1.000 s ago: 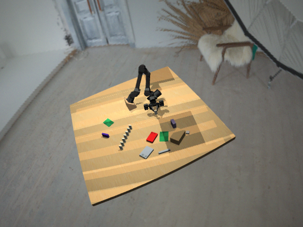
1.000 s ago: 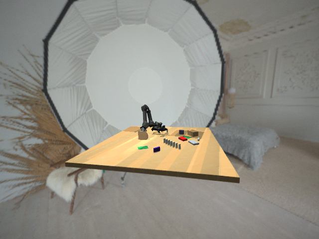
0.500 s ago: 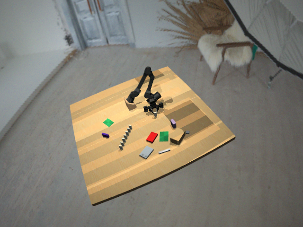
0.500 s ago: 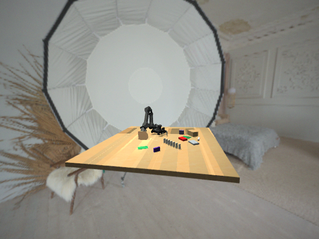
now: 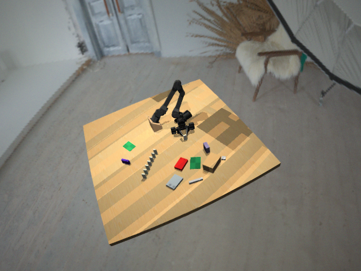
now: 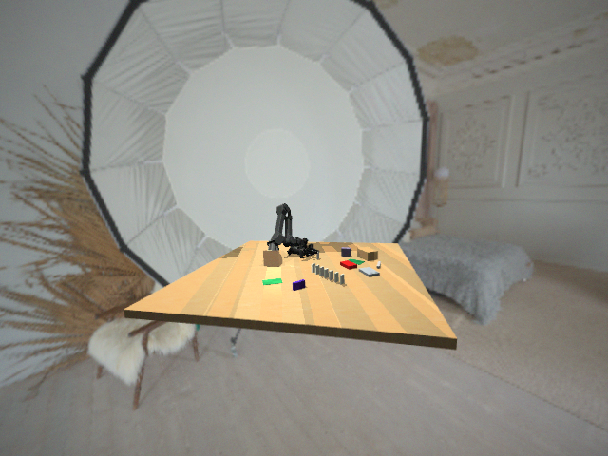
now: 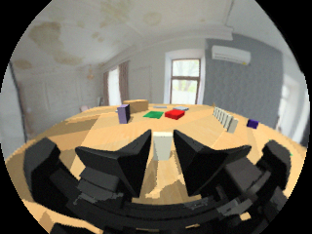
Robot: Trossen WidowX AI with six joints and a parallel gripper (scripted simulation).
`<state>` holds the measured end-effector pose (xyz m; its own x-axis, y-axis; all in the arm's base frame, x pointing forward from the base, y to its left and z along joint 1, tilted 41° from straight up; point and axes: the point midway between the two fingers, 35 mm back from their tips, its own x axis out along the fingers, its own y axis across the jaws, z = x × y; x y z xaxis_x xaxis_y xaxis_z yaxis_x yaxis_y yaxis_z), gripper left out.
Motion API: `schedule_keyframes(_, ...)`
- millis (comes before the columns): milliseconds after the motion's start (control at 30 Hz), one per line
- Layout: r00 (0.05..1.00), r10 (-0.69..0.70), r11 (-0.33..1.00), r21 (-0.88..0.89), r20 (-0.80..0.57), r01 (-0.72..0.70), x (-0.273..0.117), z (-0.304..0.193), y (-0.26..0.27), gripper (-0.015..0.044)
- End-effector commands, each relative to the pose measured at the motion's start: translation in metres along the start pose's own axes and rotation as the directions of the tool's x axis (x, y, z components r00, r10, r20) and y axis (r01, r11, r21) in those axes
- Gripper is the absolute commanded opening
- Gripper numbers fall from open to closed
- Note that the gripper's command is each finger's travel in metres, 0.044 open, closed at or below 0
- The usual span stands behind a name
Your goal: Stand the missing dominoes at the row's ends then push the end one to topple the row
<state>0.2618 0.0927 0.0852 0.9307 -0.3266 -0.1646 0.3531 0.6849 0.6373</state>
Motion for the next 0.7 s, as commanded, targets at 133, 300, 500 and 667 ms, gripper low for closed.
schedule_keyframes(133, 1.0, -0.001, 1.0, 0.004, 0.003, 0.001, 0.0, 0.0, -0.001, 0.0317)
schedule_keyframes(300, 1.0, -0.001, 1.0, 0.004, 0.003, 0.001, 0.0, 0.0, -0.001, 0.044)
schedule_keyframes(500, 1.0, -0.002, 1.0, 0.003, 0.001, 0.002, 0.001, 0.014, 0.001, 0.044)
schedule_keyframes(667, 1.0, 0.0, 1.0, 0.002, 0.001, 0.0, 0.0, 0.043, 0.001, 0.044)
